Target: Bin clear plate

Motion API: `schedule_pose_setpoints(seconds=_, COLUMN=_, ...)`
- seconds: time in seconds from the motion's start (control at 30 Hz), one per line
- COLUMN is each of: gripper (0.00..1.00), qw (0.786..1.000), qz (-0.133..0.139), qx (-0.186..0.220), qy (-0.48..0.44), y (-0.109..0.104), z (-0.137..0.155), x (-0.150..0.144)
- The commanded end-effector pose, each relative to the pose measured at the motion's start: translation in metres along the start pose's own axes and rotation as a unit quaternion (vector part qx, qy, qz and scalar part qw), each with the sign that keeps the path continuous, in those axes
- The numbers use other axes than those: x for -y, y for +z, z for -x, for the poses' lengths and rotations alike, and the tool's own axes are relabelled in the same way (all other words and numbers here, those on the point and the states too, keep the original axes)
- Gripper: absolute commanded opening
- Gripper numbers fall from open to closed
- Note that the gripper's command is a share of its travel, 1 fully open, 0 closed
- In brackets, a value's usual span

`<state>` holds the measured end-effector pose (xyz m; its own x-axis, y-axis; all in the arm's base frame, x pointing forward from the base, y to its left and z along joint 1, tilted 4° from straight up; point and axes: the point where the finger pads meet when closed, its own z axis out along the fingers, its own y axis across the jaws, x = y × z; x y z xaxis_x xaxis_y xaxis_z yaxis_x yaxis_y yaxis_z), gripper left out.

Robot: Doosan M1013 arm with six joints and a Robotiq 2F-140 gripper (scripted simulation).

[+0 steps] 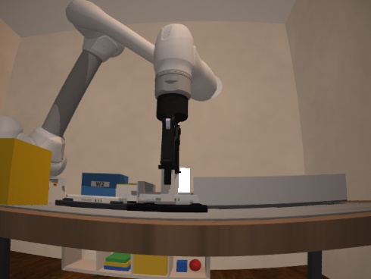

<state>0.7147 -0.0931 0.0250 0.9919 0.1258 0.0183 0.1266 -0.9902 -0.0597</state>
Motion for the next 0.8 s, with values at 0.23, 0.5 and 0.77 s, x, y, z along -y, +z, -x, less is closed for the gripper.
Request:
schedule_pose_setpoints(seconds=0.23, gripper=0.10, qw=1.000, qz=0.000, qx=0.000, qy=0.000, y=-0.012, z=0.000, x=0.000)
schedule_pose_setpoints(seconds=0.5, gripper=0.10, qw=1.000, qz=0.000, qx=0.000, qy=0.000, y=-0.020, z=0.000, x=0.000)
schedule_pose_setpoints(seconds=0.77, gripper=0.10, qw=1.000, qz=0.000, qx=0.000, qy=0.000, y=-0.031, z=0.000, x=0.000)
